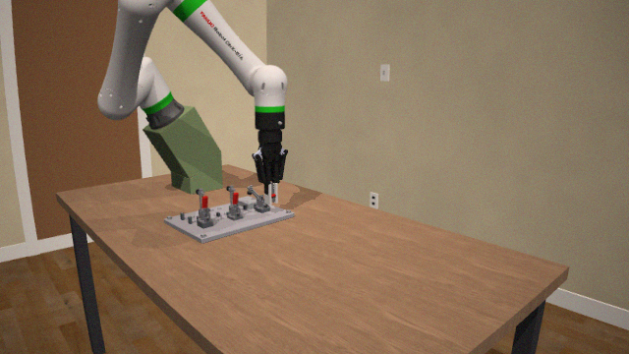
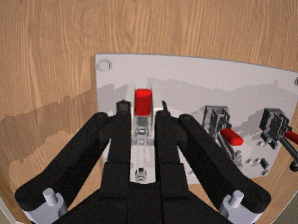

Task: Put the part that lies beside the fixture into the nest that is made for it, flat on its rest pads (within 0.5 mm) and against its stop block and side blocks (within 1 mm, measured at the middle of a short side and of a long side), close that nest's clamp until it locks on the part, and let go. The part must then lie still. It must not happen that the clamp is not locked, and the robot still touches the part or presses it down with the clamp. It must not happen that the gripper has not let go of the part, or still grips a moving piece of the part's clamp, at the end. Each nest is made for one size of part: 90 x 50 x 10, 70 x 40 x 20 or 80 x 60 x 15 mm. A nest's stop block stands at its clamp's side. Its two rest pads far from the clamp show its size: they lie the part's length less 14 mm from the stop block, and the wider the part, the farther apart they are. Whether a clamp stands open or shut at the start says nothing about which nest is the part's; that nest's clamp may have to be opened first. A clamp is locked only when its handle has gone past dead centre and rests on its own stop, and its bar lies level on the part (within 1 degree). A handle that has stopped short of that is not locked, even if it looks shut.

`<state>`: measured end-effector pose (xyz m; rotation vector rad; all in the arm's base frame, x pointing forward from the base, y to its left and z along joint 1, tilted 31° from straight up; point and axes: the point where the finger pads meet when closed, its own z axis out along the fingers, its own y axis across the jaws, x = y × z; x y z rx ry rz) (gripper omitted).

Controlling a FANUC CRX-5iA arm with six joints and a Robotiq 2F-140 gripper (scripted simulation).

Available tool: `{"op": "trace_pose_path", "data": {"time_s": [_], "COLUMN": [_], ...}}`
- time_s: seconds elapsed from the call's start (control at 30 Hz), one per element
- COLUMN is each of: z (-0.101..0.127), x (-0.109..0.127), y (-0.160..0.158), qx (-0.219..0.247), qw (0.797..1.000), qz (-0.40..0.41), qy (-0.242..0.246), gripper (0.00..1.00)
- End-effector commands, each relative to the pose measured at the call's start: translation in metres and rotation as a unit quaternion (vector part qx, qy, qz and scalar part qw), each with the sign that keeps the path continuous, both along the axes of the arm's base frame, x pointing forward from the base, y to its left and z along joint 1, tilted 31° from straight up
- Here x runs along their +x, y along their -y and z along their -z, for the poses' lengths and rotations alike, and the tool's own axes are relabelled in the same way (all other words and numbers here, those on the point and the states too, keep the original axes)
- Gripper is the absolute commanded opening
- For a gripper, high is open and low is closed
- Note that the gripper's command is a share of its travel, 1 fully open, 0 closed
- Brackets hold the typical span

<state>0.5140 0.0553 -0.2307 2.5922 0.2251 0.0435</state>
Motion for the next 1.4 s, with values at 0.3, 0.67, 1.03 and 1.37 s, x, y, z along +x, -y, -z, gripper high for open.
{"op": "trace_pose_path", "data": {"time_s": [0.3,0.67,1.03,1.37], "z": [0.008,0.012,0.014,0.014], "x": [0.007,0.009,0.010,0.010], "y": [0.003,0.006,0.007,0.007], "qx": [0.000,0.000,0.000,0.000], "qw": [1.000,1.000,1.000,1.000], "qz": [0.000,0.000,0.000,0.000], "qy": [0.000,0.000,0.000,0.000], "gripper": [0.00,0.00,0.00,0.00]}}
